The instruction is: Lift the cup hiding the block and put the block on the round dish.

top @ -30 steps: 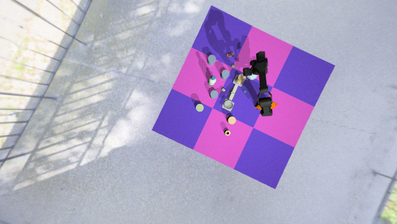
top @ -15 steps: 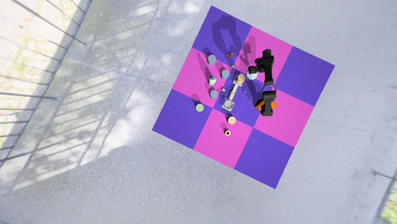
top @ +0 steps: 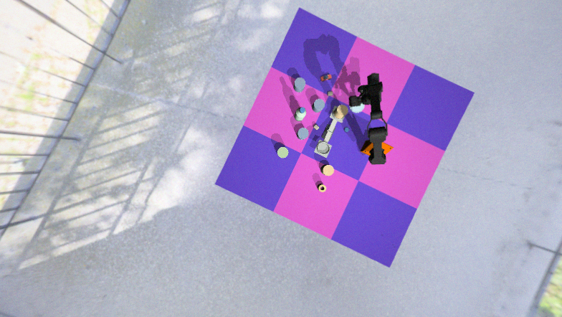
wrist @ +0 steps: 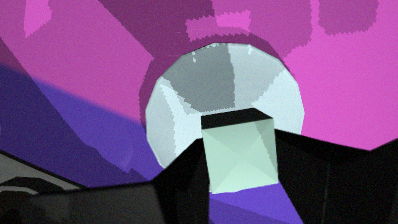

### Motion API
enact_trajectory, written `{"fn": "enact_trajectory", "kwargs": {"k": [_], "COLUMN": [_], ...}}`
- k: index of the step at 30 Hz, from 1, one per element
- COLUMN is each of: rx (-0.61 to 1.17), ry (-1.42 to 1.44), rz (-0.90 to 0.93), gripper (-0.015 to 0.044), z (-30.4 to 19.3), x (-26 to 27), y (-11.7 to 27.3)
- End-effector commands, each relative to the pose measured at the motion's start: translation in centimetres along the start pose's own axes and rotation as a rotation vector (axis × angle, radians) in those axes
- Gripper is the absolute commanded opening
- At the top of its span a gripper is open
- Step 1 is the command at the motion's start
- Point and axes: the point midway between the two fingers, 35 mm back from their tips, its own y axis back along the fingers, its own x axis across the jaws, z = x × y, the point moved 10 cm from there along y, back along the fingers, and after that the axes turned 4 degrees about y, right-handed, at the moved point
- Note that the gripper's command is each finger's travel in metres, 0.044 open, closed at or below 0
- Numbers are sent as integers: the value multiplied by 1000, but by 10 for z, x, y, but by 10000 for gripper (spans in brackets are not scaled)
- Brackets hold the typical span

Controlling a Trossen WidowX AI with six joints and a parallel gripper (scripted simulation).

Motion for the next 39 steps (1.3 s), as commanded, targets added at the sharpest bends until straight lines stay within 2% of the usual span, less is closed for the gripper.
{"fn": "enact_trajectory", "kwargs": {"k": [1,8,23,25,28,33,37,39], "rx": [2,2,4,3,2,1,0,0], "ry": [-6,-6,0,-2,-7,-7,-14,-15], "rz": [3,4,0,0,2,2,5,6], "gripper": [0,0,394,440,440,440,440,440], "z": [0,-1,-1,0,0,0,-3,-3], "x": [0,0,0,0,0,0,-2,-2], "y": [-6,-17,-13,0,42,48,86,89]}}
